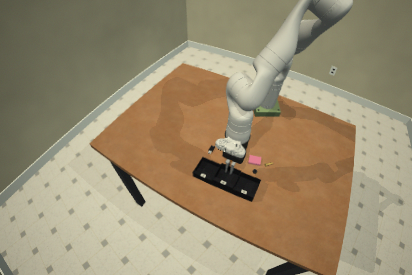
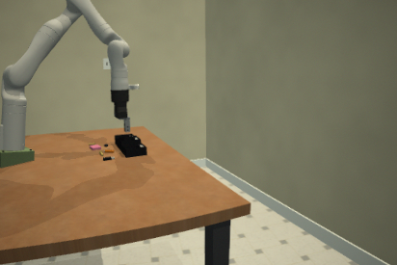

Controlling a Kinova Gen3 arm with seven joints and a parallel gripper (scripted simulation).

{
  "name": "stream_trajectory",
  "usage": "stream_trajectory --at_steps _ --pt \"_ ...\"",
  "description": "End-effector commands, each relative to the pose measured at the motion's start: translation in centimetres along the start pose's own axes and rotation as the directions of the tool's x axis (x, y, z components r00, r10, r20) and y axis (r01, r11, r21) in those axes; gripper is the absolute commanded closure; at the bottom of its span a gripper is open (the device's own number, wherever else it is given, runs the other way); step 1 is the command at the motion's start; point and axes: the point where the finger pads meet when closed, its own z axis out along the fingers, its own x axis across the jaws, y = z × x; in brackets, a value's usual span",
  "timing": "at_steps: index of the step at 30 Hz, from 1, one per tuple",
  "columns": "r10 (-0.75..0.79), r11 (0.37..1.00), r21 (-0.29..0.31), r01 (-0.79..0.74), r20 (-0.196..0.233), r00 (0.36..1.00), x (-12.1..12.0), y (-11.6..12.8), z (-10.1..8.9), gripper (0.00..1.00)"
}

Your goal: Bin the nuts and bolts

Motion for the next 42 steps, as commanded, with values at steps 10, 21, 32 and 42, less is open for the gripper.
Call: stream_trajectory --at_steps 10,21,32,42 --pt "-0.003 1.000 0.005 0.003 0.002 1.000 -4.7 -0.1 -0.2 0.69" --pt "-0.003 1.000 0.005 0.003 0.002 1.000 -8.6 -0.1 -0.2 0.69" --pt "-0.003 1.000 0.005 0.003 0.002 1.000 -8.6 -0.1 0.6 0.69" --pt "-0.003 1.000 0.005 0.003 0.002 1.000 -8.6 -0.1 3.3 0.69"
